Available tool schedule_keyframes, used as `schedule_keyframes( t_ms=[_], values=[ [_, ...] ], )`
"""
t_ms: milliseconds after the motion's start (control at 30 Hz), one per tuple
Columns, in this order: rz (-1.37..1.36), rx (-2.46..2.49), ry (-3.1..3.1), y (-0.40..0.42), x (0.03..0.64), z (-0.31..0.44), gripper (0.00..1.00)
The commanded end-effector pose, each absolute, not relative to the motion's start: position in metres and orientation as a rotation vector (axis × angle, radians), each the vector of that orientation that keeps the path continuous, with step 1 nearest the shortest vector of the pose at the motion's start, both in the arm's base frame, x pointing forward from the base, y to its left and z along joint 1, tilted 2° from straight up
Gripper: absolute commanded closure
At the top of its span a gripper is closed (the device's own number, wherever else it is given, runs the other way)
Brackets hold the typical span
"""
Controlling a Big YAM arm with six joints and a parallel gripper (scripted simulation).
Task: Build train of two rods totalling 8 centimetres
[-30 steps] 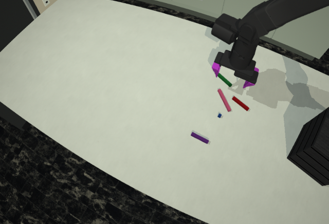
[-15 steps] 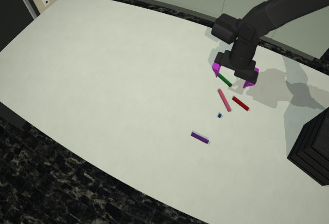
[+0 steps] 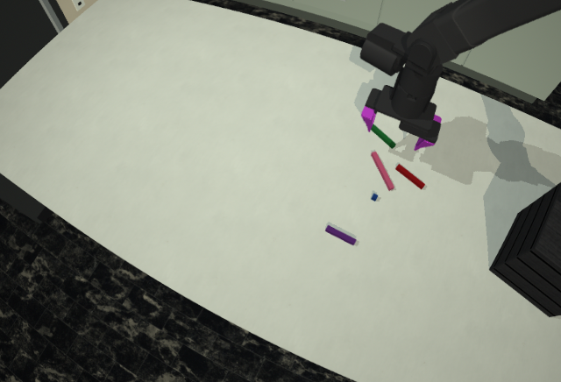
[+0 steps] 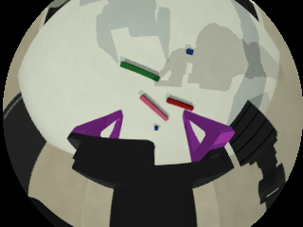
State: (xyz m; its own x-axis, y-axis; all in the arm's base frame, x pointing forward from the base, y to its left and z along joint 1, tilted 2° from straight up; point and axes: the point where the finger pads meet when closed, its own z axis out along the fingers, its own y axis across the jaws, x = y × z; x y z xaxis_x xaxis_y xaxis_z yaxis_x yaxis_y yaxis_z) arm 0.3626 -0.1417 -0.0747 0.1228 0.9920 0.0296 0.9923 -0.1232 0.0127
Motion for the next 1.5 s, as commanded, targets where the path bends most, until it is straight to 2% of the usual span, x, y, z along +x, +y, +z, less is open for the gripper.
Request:
schedule_keyframes(
  t_ms=[0, 1467],
  values=[
    [-0.058, -2.366, -2.074, -0.1488, 0.3737, -0.0677, 0.00],
    [-0.062, -2.317, -2.137, -0.1463, 0.3813, -0.0670, 0.00]
  ],
)
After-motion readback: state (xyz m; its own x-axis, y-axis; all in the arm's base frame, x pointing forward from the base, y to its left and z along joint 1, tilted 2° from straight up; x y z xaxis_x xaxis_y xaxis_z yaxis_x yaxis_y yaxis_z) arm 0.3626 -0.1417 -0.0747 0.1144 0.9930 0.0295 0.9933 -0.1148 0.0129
